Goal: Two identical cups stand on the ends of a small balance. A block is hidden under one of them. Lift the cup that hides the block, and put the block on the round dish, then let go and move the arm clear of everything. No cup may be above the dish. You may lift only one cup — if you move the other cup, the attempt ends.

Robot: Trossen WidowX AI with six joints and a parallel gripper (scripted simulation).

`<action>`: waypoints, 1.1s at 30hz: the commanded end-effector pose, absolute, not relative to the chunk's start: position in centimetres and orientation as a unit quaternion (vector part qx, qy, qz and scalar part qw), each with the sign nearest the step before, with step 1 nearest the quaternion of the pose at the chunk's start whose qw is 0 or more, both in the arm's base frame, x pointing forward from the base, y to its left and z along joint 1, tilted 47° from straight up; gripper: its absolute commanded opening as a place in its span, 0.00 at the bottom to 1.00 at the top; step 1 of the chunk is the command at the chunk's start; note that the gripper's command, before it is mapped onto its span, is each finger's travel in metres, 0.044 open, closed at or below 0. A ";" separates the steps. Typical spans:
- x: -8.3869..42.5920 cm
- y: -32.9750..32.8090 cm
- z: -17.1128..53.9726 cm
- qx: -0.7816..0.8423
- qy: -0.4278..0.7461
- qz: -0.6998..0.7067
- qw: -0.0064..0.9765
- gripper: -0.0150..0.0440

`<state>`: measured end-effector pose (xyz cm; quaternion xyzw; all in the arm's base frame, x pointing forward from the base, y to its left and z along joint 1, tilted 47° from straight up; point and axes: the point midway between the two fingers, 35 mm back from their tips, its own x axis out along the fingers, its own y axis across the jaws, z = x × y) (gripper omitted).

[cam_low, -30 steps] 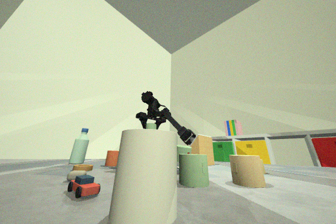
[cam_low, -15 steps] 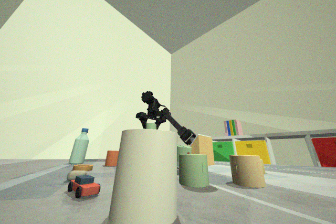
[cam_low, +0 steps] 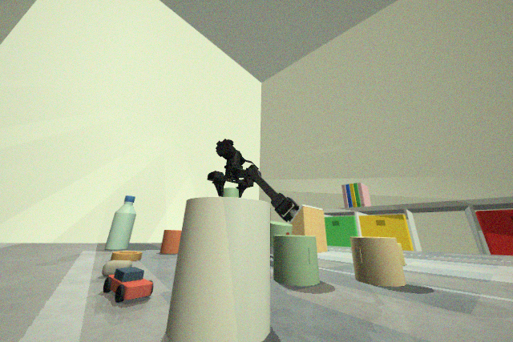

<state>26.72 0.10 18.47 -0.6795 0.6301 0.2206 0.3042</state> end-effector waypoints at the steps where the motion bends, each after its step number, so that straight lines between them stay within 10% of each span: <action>1: 26.8 0.1 18.5 -0.680 0.629 0.221 0.304 0.25; 33: 25.8 -3.1 19.0 -0.667 0.632 0.233 0.317 0.25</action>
